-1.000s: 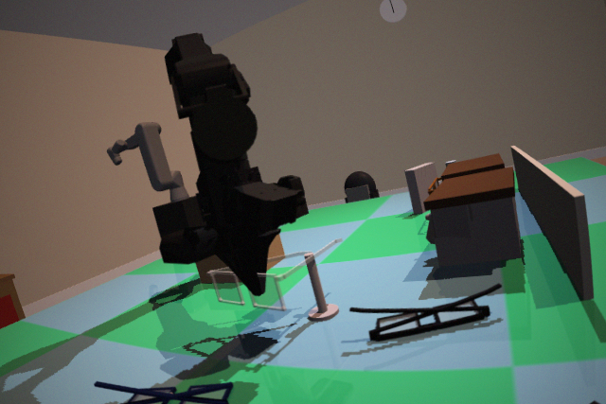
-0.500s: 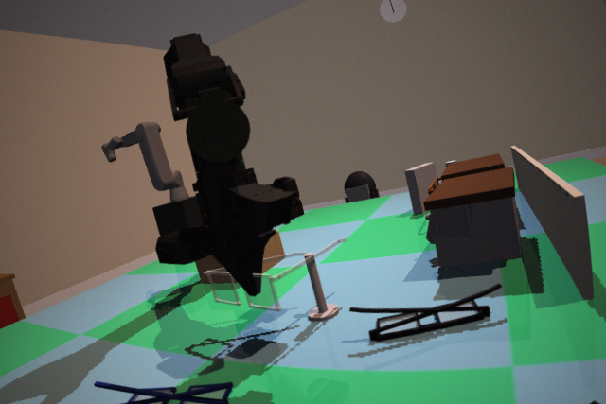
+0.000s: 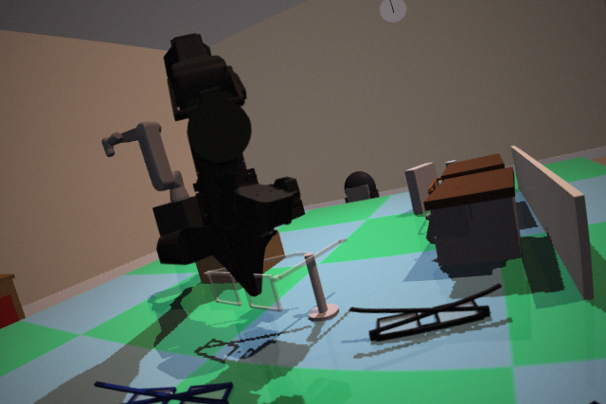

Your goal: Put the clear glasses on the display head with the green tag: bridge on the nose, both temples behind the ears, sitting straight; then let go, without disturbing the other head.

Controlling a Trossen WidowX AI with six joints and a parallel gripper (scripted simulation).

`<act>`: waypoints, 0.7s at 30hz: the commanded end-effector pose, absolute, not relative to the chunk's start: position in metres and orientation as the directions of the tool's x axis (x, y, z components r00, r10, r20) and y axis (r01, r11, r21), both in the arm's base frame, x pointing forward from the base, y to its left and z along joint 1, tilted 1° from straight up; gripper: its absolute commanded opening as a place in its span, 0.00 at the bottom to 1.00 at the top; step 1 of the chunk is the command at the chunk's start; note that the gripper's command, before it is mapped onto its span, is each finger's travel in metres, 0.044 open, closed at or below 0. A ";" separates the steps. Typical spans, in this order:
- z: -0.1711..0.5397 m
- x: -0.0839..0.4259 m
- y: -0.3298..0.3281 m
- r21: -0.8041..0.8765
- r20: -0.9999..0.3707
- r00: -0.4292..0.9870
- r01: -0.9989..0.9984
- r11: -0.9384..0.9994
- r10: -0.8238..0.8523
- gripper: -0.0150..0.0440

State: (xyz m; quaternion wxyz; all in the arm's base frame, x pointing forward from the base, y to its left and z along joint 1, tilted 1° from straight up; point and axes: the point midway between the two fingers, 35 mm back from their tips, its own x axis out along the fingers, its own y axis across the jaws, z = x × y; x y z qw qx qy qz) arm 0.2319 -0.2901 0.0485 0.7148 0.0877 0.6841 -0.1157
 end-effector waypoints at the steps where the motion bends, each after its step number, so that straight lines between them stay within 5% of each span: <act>1: 0.048 0.234 -0.290 -0.031 -0.998 0.037 0.283 0.959 -0.043 0.25; 21: 0.108 0.240 -0.290 -0.031 -0.998 0.038 0.283 0.959 -0.043 0.25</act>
